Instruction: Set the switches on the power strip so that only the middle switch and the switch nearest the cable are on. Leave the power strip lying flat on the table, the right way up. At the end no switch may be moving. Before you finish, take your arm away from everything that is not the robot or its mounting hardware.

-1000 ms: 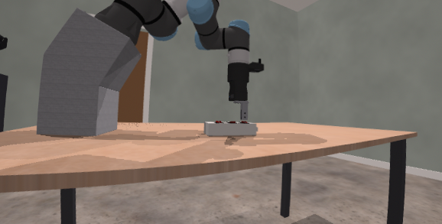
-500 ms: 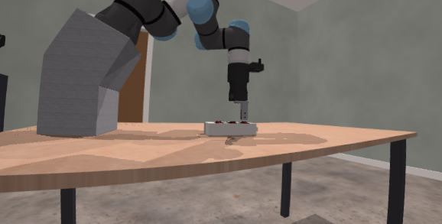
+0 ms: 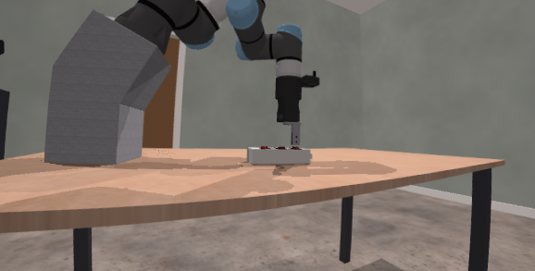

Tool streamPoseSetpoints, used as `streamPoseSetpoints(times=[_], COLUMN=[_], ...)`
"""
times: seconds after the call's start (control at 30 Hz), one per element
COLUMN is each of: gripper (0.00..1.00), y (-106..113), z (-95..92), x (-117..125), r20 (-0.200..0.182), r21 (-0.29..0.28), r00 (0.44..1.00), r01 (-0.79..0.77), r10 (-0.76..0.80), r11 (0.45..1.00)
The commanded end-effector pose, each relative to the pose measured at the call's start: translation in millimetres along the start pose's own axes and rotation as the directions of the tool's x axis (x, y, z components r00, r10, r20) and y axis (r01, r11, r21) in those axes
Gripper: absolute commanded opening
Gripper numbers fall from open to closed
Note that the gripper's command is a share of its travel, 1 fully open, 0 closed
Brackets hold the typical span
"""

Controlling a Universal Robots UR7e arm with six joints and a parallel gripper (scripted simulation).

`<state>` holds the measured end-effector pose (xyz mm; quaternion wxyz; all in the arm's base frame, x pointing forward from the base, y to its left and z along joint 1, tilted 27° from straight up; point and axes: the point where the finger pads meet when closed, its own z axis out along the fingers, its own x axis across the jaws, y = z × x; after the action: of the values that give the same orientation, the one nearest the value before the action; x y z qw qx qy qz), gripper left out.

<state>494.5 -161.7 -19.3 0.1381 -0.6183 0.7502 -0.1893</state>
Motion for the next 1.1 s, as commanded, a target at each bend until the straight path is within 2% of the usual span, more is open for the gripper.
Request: streamPoseSetpoints(times=[0.0,1.07], gripper=[0.00,0.00], y=[-0.4,-0.4], z=[-0.3,7.8], x=[0.1,0.1], r20=[0.000,0.000], r21=[0.001,0.001], r00=[1.000,1.000], r01=[0.000,0.000], r10=[0.000,0.000], r11=[1.000,1.000])
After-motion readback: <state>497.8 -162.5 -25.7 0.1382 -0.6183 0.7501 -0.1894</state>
